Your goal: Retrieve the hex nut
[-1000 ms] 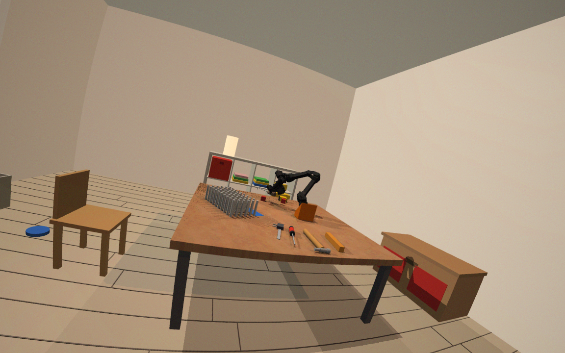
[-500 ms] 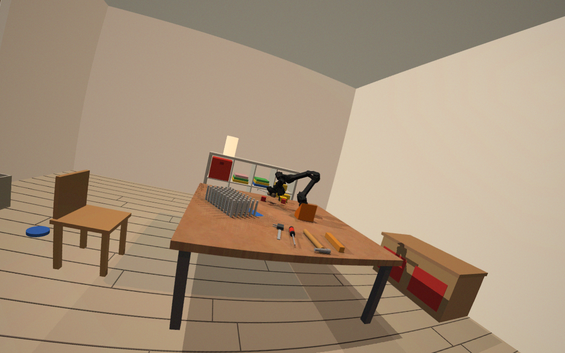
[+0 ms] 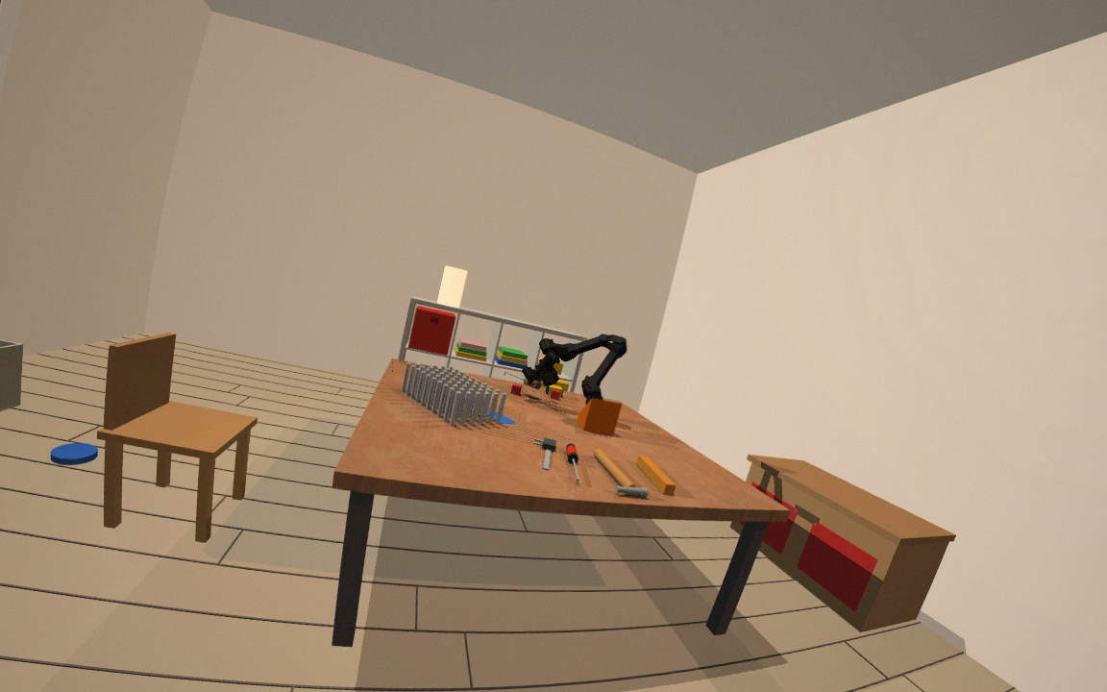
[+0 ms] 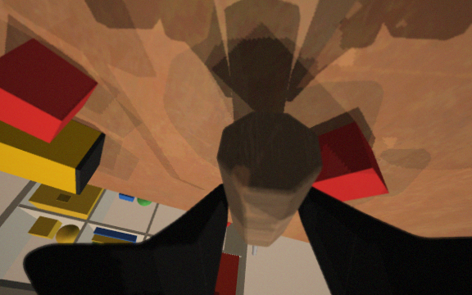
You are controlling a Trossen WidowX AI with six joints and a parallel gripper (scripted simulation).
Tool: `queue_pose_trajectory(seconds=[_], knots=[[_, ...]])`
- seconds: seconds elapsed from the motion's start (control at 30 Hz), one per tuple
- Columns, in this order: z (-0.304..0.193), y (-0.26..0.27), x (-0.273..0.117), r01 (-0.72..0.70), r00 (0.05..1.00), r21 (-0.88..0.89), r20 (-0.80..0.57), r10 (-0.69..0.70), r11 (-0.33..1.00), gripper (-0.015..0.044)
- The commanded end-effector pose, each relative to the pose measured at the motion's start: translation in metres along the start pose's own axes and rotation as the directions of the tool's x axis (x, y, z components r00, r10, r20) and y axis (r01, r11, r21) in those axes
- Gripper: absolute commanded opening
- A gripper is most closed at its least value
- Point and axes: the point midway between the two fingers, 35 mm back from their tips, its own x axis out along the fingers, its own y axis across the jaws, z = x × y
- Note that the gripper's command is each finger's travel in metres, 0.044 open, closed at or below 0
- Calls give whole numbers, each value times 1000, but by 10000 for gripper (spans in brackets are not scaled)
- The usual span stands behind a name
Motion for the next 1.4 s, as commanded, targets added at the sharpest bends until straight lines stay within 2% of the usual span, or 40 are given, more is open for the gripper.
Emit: queue_pose_trajectory(seconds=[0.0, 1.37], knots=[[1, 0, 2, 3, 1000, -3, -2, -3, 1000, 0], [17, 4, 21, -2, 1000, -16, -8, 2, 1000, 0]])
